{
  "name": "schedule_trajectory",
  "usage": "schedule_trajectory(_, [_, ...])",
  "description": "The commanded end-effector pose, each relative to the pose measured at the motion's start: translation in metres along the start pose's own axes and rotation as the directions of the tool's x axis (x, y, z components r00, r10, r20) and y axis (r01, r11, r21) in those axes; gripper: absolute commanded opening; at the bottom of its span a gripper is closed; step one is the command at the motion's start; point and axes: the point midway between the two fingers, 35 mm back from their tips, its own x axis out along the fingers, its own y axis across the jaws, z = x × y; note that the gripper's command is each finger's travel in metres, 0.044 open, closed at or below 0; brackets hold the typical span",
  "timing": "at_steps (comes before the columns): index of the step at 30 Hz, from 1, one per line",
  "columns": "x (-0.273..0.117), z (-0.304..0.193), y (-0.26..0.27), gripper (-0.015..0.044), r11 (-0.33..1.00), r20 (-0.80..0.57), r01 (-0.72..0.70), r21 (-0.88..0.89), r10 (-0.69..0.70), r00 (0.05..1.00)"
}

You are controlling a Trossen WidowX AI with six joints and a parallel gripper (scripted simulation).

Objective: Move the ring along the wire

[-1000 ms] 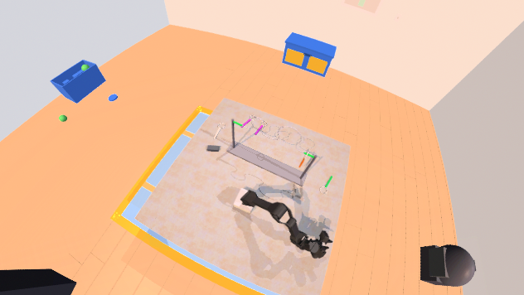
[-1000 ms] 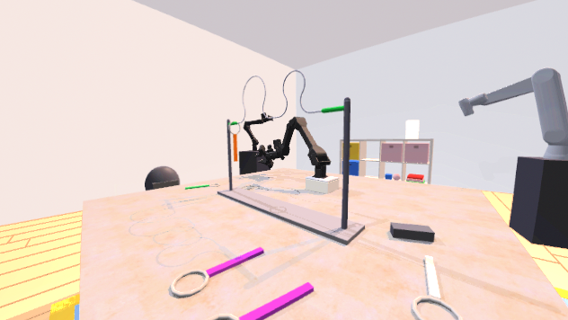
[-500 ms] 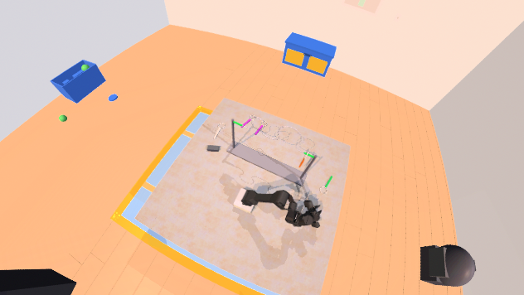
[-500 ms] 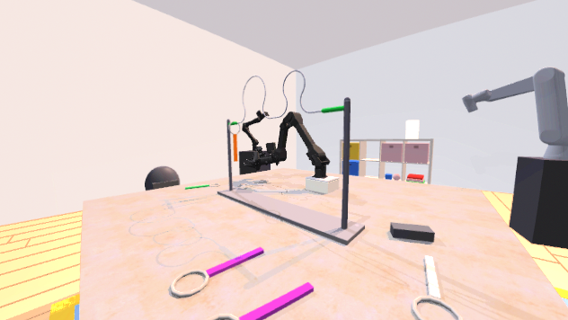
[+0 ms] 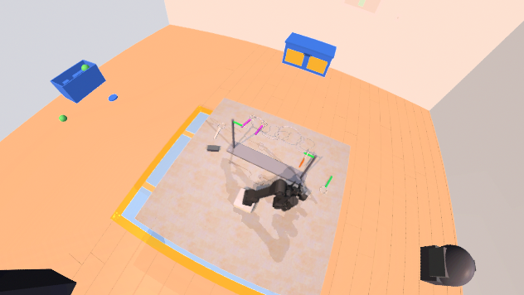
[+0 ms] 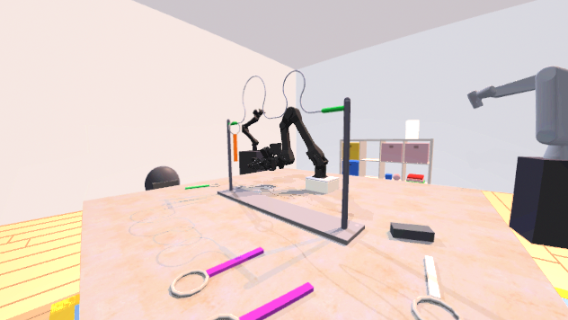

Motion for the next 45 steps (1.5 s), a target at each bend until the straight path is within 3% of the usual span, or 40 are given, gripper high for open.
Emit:
schedule_trajectory(1, [0.002, 0.002, 0.032, 0.016, 0.994, 0.006, -0.083, -0.075, 0.084, 0.996])
schedule_trajectory(8, [0.003, 0.003, 0.032, 0.016, 0.994, 0.006, -0.082, -0.075, 0.083, 0.997])
schedule_trajectory(17, [0.047, 0.053, 0.035, 0.016, 0.998, 0.054, -0.052, -0.047, 0.055, 0.997])
schedule_trajectory(45, [0.08, 0.057, 0.034, 0.016, 0.998, 0.059, -0.052, -0.047, 0.054, 0.997])
